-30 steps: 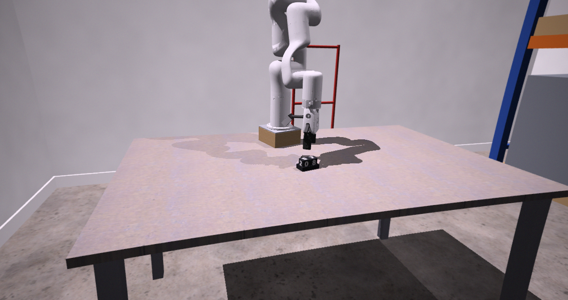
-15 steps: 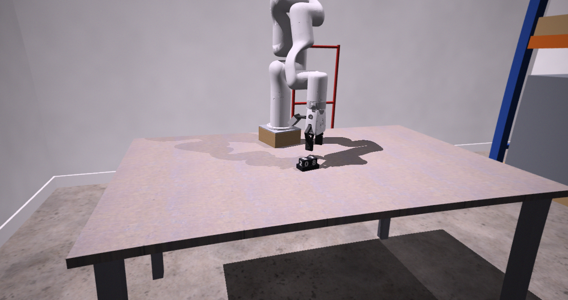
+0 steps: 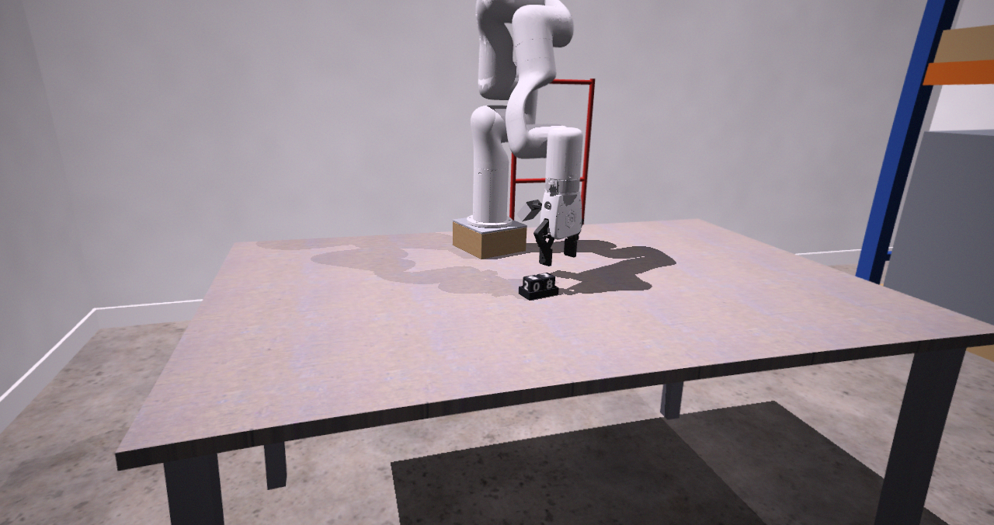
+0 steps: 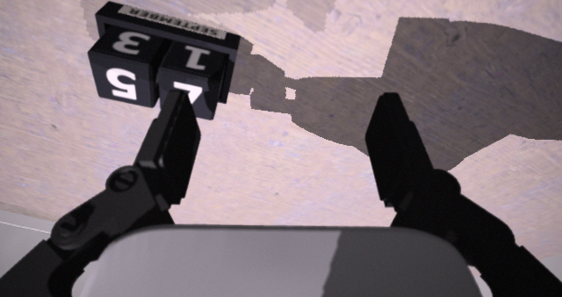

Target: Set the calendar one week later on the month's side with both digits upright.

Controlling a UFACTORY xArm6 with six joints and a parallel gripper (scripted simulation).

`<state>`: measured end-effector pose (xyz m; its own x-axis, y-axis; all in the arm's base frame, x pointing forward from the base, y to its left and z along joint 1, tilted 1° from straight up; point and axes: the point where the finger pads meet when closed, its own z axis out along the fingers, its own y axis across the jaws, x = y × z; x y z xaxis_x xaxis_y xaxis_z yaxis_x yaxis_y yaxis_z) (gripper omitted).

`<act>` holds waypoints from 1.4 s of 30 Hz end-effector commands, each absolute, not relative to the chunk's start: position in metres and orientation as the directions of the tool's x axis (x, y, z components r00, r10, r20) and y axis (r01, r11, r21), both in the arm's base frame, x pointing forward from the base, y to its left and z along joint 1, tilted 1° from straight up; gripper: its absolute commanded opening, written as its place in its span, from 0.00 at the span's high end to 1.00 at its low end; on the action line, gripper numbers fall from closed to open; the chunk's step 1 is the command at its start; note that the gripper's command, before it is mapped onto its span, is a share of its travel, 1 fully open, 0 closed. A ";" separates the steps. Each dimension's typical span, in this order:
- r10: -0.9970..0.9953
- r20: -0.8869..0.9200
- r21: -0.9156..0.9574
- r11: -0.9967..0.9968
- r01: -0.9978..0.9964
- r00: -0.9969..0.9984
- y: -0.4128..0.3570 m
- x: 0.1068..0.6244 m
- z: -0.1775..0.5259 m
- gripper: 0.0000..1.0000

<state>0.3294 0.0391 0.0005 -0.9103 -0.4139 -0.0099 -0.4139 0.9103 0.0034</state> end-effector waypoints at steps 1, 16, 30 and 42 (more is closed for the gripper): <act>-0.353 -0.010 -0.001 0.936 -0.353 -0.936 0.040 0.333 0.001 0.00; -0.147 -0.010 0.001 0.989 -0.147 -0.989 0.052 0.352 0.000 0.00; 0.096 -0.010 0.003 0.995 0.096 -0.995 0.064 0.372 -0.001 0.00; 0.350 -0.008 0.005 0.937 0.350 -0.937 0.073 0.387 -0.002 0.00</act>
<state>0.3735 0.0651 -0.0021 -0.9626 0.2709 -0.0010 0.2708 0.9625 0.0154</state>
